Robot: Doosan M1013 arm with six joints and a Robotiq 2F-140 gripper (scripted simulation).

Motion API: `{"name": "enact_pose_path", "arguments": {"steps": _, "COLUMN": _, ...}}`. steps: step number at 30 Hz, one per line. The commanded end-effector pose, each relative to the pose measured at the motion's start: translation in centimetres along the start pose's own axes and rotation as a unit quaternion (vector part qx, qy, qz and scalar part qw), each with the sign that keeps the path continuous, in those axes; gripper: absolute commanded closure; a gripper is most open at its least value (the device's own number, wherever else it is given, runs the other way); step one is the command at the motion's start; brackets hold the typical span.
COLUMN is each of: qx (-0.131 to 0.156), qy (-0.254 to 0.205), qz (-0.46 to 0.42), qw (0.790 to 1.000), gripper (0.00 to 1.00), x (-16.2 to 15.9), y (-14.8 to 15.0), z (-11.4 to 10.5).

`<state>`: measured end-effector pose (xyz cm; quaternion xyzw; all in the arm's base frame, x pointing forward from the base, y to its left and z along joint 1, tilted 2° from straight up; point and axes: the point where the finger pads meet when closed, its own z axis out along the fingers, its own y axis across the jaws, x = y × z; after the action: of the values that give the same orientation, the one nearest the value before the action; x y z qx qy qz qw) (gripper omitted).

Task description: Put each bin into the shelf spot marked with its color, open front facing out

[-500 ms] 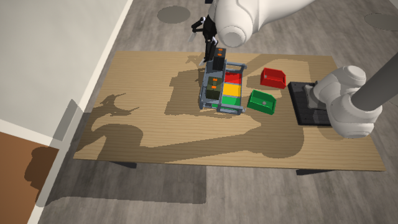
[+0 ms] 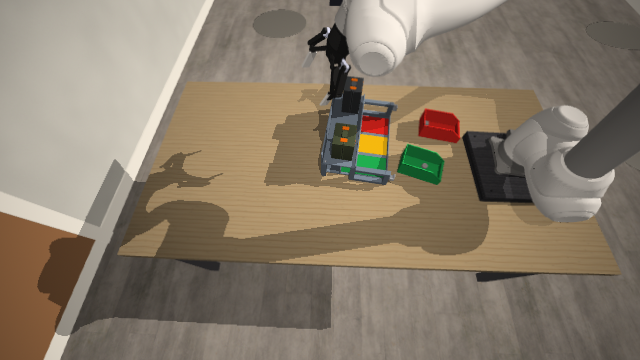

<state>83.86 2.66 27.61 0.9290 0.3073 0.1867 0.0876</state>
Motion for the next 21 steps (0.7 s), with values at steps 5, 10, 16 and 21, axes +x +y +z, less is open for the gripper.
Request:
{"name": "enact_pose_path", "arguments": {"steps": 5, "qx": 0.034, "qy": -0.032, "qz": -0.026, "qw": 0.999, "gripper": 0.0, "x": -2.3, "y": -3.4, "z": 0.7}}
{"name": "enact_pose_path", "arguments": {"steps": 10, "qx": 0.095, "qy": -0.084, "qz": -0.072, "qw": 0.989, "gripper": 0.0, "x": -6.2, "y": -9.2, "z": 1.3}}
{"name": "enact_pose_path", "arguments": {"steps": 16, "qx": 0.172, "qy": -0.139, "qz": -0.125, "qw": 0.967, "gripper": 0.0, "x": -10.9, "y": -15.7, "z": 0.8}}
{"name": "enact_pose_path", "arguments": {"steps": 21, "qx": 0.173, "qy": -0.14, "qz": -0.126, "qw": 0.967, "gripper": 0.0, "x": -10.9, "y": -15.8, "z": 0.8}}
